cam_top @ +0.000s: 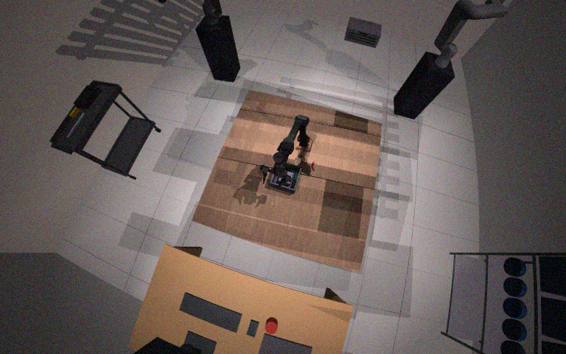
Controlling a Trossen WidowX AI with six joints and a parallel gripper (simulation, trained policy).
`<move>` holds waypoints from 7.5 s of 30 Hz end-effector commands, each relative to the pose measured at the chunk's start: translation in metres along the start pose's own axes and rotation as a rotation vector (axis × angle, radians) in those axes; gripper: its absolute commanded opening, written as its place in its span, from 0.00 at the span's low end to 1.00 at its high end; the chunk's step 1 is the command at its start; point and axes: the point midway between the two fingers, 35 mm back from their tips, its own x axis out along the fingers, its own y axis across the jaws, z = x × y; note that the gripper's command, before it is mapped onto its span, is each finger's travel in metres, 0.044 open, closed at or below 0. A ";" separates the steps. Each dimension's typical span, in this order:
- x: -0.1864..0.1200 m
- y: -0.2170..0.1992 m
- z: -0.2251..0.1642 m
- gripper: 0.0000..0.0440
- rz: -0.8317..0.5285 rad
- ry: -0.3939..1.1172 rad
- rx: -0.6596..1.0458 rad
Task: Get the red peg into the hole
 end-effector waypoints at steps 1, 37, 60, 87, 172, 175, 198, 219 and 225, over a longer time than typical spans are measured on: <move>-0.004 0.021 -0.017 1.00 0.049 0.079 0.067; -0.166 0.224 -0.166 1.00 0.083 1.036 0.679; -0.212 0.281 -0.250 1.00 -0.172 1.246 0.705; -0.170 0.323 -0.341 0.63 -0.187 1.201 0.710; -0.028 0.143 -0.281 0.04 -0.237 1.000 0.874; -0.025 0.145 -0.287 0.17 -0.215 1.019 0.861; 0.022 0.136 -0.247 1.00 -0.052 0.969 0.920; 0.036 0.143 -0.190 1.00 0.094 0.941 0.901; 0.037 0.143 -0.188 1.00 0.096 0.938 0.899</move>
